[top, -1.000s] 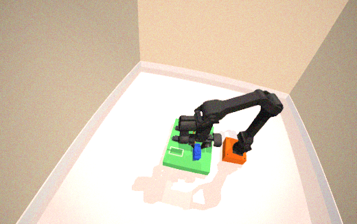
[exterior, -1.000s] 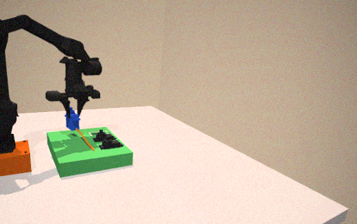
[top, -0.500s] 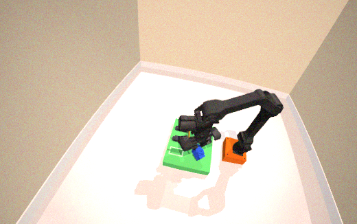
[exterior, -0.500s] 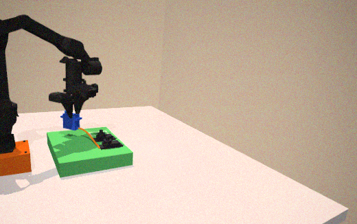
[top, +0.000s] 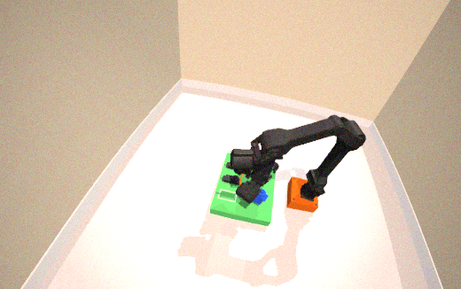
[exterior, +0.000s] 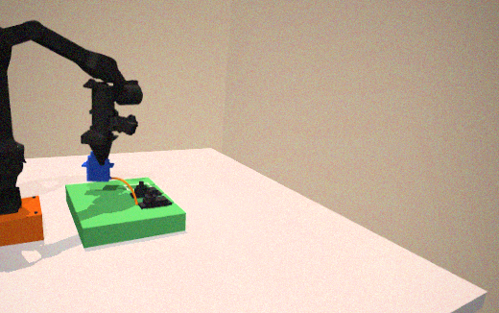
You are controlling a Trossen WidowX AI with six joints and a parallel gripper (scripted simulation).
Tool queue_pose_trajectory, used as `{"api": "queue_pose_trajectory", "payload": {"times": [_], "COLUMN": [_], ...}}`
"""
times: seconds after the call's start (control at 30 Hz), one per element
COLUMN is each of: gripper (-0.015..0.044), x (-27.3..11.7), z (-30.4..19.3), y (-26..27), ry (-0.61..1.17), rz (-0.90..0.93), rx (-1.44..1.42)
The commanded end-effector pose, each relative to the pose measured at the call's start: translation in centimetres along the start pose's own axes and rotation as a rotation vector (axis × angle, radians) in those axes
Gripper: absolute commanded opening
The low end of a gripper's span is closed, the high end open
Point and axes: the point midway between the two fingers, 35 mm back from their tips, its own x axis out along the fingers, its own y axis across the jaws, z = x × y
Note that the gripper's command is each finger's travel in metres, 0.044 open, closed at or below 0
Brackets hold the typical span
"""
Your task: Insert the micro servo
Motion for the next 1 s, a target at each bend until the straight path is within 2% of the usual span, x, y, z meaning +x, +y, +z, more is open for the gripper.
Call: {"api": "queue_pose_trajectory", "payload": {"times": [0.0,0.33,0.6,0.97], "gripper": [0.0,0.0,0.0,0.0], "x": [0.0,0.0,-0.1,-0.2], "z": [0.0,0.0,0.6,4.4], "y": [0.1,0.1,0.4,2.3], "ry": [0.001,0.0,-0.001,-0.005], "rz": [0.004,0.004,0.005,0.005], "rx": [-0.129,-0.449,-0.455,-0.455]}}
